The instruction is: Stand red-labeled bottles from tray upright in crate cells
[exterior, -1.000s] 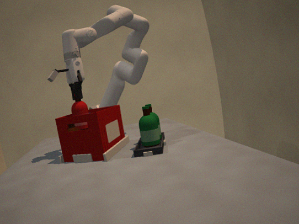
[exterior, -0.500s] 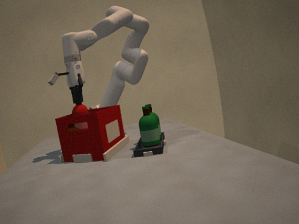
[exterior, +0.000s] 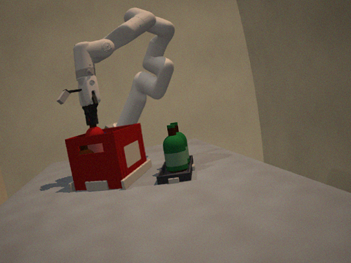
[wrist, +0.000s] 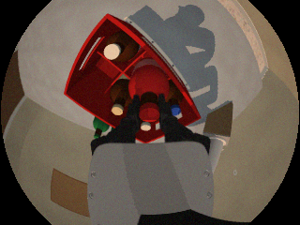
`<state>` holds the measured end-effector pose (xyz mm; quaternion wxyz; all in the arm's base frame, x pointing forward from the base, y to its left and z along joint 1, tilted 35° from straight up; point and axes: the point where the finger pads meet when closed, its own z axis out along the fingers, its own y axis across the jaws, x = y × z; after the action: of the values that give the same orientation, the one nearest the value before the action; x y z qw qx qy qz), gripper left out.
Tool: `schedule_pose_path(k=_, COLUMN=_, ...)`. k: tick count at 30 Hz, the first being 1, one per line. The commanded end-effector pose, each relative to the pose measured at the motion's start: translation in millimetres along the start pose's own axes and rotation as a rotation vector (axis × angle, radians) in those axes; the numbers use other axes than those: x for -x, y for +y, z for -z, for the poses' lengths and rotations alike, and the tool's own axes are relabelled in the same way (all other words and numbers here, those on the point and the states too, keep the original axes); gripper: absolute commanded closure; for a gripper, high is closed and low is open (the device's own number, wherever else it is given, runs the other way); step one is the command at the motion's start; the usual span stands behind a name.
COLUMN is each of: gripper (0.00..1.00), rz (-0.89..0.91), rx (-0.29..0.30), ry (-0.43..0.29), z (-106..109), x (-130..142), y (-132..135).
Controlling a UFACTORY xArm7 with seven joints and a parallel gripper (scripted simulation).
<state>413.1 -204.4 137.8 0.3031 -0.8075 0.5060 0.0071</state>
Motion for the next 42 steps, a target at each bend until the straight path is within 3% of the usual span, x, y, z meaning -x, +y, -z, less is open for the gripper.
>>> schedule_pose_path(k=1, gripper=1.00, rz=0.000, rx=-0.002, ry=0.006, z=0.4, x=-1.8, y=-0.3)
schedule_pose_path(k=42, gripper=1.00, rz=0.000, rx=-0.002, ry=0.006, z=-6.3, x=-1.8, y=-0.3)
